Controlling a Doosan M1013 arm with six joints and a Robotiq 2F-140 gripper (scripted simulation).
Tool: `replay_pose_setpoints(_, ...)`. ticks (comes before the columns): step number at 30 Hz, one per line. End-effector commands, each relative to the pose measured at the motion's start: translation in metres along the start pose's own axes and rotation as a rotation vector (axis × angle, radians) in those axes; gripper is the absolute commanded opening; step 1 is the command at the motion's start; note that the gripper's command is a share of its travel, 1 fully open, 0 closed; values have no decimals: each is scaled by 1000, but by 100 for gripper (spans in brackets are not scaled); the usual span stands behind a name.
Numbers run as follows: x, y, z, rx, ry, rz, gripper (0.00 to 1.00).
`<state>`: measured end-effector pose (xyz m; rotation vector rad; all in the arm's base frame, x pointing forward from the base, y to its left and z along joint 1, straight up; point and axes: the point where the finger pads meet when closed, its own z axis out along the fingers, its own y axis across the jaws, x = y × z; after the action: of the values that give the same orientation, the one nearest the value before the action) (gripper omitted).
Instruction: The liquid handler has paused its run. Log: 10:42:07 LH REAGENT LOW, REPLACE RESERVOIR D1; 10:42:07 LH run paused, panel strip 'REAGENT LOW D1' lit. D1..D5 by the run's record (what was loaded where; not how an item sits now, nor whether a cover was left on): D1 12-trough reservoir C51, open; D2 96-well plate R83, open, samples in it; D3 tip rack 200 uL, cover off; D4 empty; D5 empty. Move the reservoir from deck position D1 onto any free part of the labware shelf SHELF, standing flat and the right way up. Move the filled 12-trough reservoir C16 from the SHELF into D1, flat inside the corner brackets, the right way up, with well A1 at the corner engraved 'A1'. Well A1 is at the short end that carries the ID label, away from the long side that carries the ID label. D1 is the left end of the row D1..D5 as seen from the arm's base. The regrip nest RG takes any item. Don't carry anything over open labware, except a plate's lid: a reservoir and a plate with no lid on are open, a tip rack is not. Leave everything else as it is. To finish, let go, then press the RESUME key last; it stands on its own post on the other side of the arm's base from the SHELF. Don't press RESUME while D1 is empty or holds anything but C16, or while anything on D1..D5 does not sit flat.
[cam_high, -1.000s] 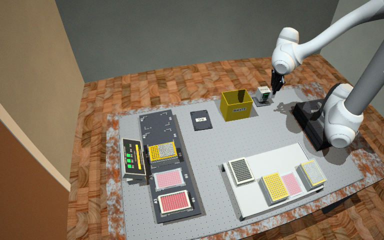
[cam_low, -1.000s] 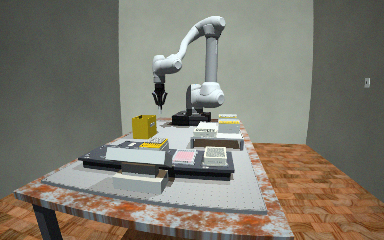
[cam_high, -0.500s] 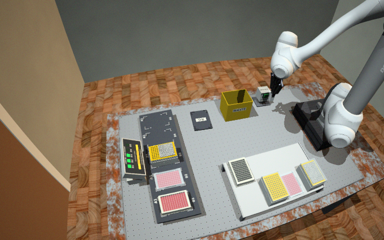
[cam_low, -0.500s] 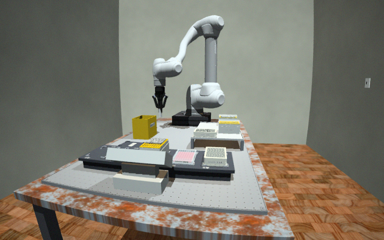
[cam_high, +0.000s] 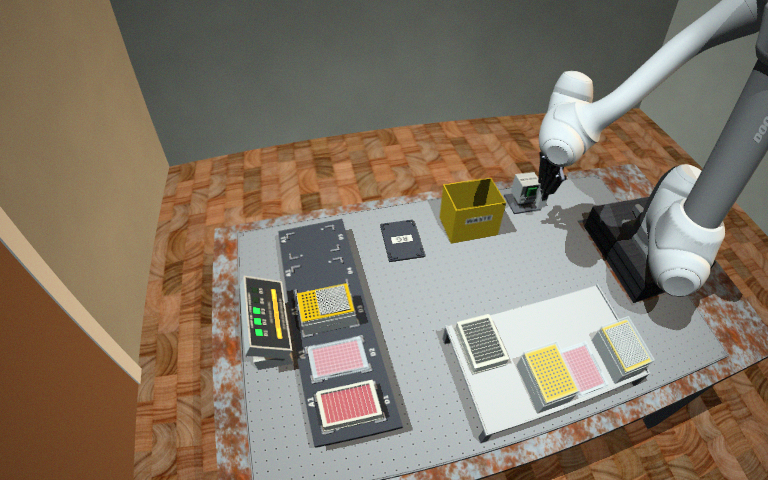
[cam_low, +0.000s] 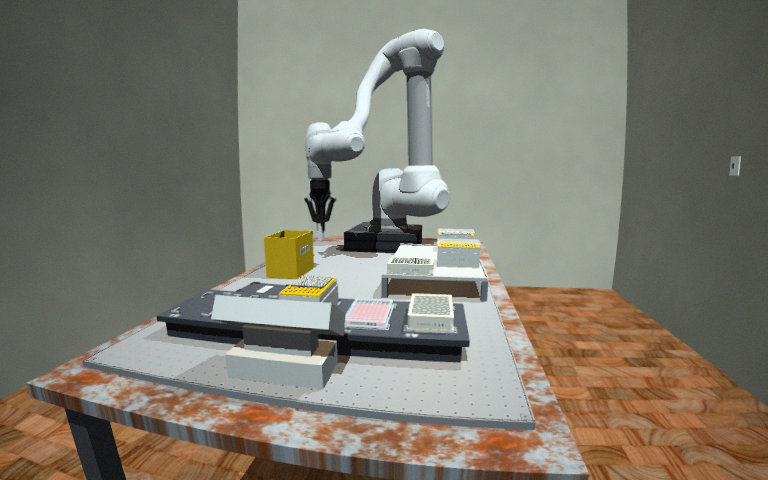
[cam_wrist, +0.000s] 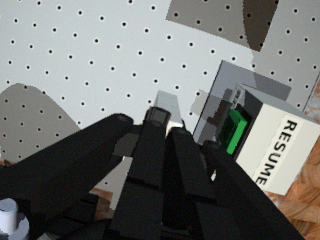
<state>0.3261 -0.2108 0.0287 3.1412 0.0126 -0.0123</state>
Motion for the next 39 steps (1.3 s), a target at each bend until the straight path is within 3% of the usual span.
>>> replay_pose_setpoints(1,0,0,3,1,0,0,0)
replay_pose_setpoints(20,0,0,31,1,0,0,0)
replay_pose_setpoints(39,0,17,31,1,0,0,0)
